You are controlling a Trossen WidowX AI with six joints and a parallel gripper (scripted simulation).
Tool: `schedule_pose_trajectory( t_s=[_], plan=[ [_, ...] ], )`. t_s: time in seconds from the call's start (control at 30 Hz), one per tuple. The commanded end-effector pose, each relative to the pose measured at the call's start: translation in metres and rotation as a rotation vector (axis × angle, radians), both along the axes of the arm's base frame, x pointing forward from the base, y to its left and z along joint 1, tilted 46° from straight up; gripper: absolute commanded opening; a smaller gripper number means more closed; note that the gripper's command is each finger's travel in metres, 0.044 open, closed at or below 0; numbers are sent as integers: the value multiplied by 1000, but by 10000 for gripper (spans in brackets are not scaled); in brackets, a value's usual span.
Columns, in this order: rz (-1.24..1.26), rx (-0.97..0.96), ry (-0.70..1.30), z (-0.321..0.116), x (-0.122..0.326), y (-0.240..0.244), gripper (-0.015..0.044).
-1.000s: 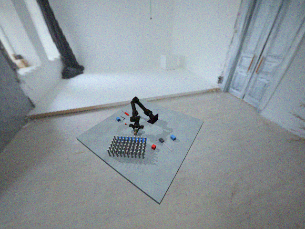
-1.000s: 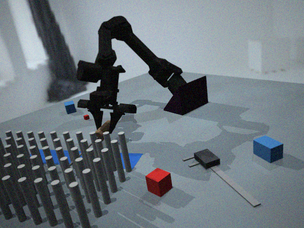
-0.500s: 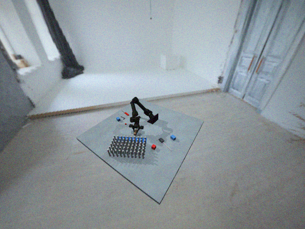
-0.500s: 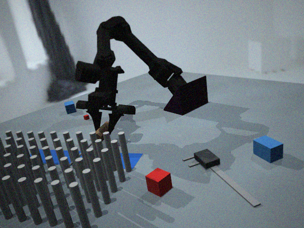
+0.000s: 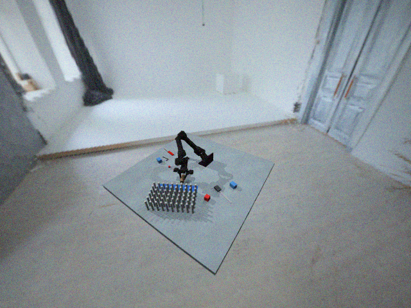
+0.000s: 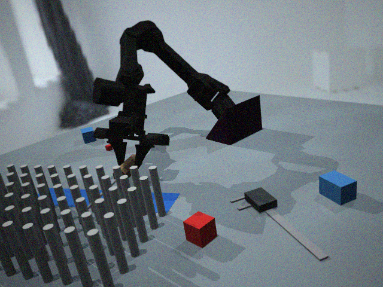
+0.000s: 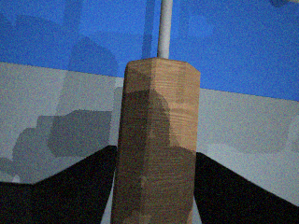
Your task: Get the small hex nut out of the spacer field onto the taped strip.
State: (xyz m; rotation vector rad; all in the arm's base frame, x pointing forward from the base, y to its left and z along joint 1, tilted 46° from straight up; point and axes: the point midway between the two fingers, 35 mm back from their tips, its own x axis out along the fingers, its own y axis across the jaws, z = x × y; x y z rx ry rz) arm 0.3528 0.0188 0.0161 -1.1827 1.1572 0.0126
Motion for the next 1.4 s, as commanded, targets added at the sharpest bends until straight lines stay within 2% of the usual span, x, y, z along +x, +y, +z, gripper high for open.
schedule_pose_trajectory(
  t_s=[0.0,1.37],
  plan=[
    [-3,2,-14,1,5,2,0],
    [-3,3,-14,-9,26,14,0]
  ],
)
